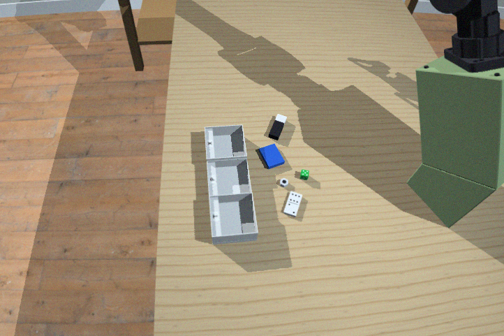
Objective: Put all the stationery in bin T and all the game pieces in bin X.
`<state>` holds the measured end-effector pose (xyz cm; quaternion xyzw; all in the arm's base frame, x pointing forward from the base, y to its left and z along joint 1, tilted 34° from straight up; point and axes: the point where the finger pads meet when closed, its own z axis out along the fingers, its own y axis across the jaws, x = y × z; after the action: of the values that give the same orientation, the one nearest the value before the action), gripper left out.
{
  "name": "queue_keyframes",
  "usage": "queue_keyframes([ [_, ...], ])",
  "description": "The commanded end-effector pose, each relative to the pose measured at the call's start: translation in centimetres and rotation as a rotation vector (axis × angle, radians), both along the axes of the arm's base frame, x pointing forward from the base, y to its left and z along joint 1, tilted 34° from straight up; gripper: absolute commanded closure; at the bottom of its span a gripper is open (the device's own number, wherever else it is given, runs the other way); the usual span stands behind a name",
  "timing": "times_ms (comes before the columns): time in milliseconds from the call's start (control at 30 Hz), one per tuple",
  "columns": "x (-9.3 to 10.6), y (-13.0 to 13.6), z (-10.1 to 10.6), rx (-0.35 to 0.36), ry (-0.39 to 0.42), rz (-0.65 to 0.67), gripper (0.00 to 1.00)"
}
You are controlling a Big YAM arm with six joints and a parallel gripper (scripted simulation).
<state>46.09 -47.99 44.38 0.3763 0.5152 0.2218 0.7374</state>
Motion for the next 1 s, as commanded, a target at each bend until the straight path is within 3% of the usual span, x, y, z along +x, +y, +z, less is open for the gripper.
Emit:
queue_keyframes([
  [0,-0.13,0.19,0.8,-0.011,-0.008,0.0,0.0],
  [533,-0.13,0.19,0.8,-0.011,-0.008,0.0,0.0],
  [567,-0.01,0.01,0.02,0.0,0.0,0.0,0.92],
  [967,-0.01,0.01,0.02,0.0,0.0,0.0,0.92],
])
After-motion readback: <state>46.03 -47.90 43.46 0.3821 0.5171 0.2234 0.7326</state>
